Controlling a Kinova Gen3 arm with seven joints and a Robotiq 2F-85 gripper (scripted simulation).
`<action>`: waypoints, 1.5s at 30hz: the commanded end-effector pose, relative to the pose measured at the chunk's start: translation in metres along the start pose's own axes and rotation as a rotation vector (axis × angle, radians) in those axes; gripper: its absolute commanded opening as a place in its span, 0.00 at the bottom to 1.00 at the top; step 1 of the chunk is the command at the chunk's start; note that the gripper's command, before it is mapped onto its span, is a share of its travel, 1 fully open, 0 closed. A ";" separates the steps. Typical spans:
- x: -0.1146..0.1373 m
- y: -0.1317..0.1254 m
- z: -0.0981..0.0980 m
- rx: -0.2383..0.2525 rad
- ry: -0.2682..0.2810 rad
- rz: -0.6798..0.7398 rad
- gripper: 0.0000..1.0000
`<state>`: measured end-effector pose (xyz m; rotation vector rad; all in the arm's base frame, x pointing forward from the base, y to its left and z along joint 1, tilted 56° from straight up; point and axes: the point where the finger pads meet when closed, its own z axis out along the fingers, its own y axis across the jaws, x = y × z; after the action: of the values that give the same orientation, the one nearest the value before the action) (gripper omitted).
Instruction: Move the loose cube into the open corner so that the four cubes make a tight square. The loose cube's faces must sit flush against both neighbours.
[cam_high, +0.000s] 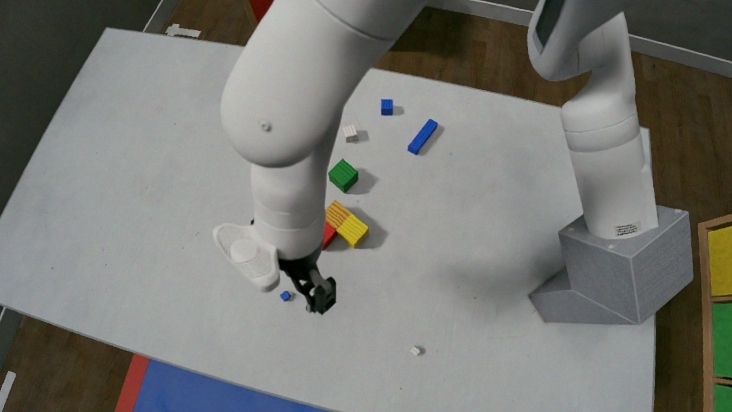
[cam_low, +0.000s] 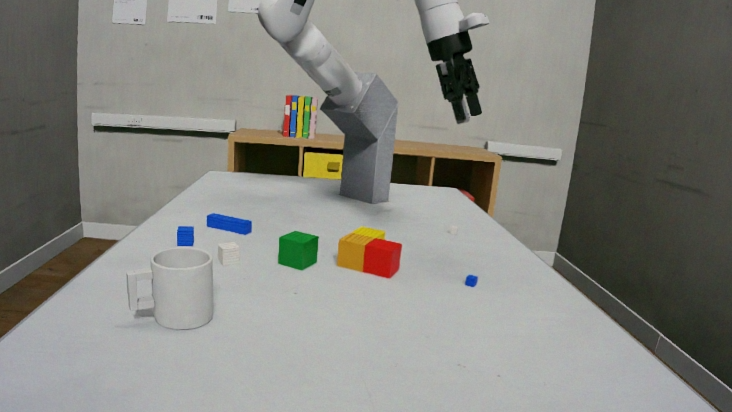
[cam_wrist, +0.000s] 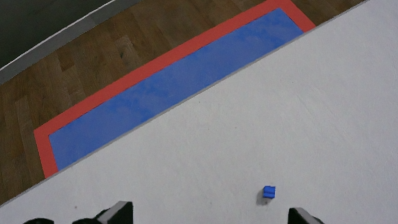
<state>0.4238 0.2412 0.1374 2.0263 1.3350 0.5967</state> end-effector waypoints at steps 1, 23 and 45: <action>-0.008 0.009 0.003 -0.009 -0.011 -0.004 1.00; -0.029 0.033 0.012 -0.031 -0.042 -0.008 1.00; -0.042 0.048 0.017 -0.044 -0.060 -0.011 1.00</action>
<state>0.4473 0.1877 0.1554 1.9914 1.2859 0.5539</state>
